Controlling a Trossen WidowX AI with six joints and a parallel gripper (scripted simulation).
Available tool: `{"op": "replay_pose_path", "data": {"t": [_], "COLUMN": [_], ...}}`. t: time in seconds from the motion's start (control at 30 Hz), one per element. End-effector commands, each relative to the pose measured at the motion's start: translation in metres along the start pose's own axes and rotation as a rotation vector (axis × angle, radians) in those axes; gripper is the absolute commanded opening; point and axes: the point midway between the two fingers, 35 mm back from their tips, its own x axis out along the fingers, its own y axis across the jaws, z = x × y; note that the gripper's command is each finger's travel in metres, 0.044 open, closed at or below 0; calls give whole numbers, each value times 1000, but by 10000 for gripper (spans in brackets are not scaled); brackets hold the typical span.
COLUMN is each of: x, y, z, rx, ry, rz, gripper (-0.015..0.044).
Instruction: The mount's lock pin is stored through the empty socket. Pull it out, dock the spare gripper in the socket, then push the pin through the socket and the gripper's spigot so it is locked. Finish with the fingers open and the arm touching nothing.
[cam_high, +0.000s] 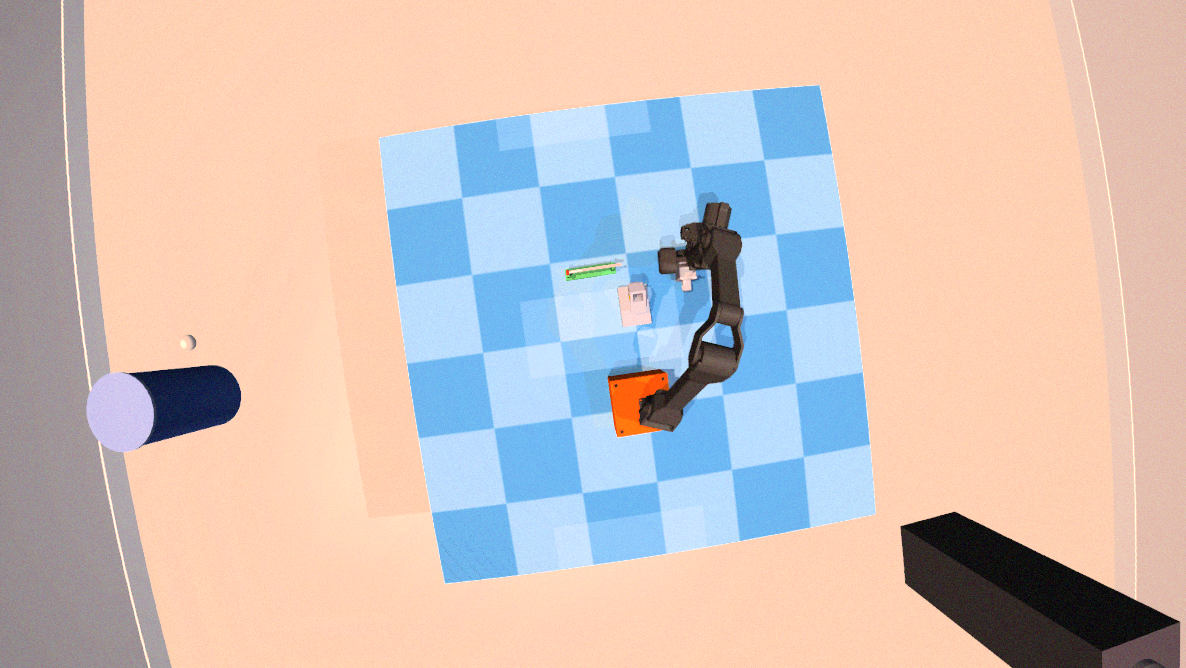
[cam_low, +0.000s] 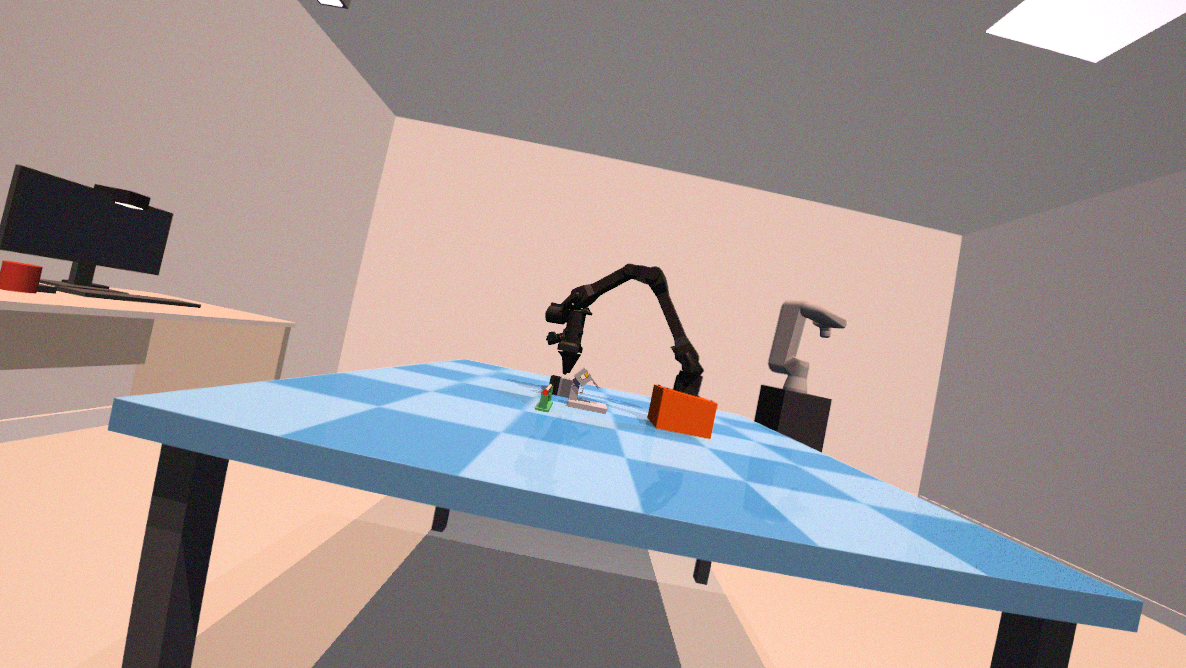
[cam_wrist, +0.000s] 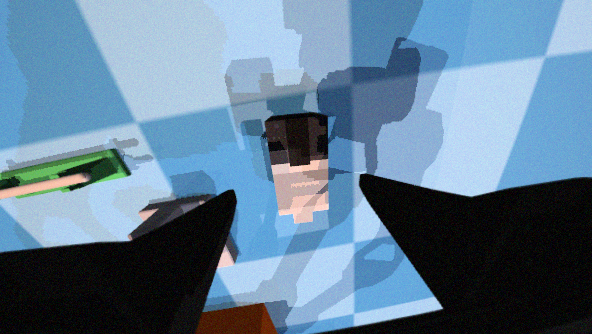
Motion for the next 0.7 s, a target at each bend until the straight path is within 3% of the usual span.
{"op": "replay_pose_path", "data": {"t": [0.0,0.67], "x": [3,35], "y": [-2,-3], "z": [3,5], "rx": [0,0], "ry": [-16,-16], "rz": [-11,-11], "gripper": [440,440]}}
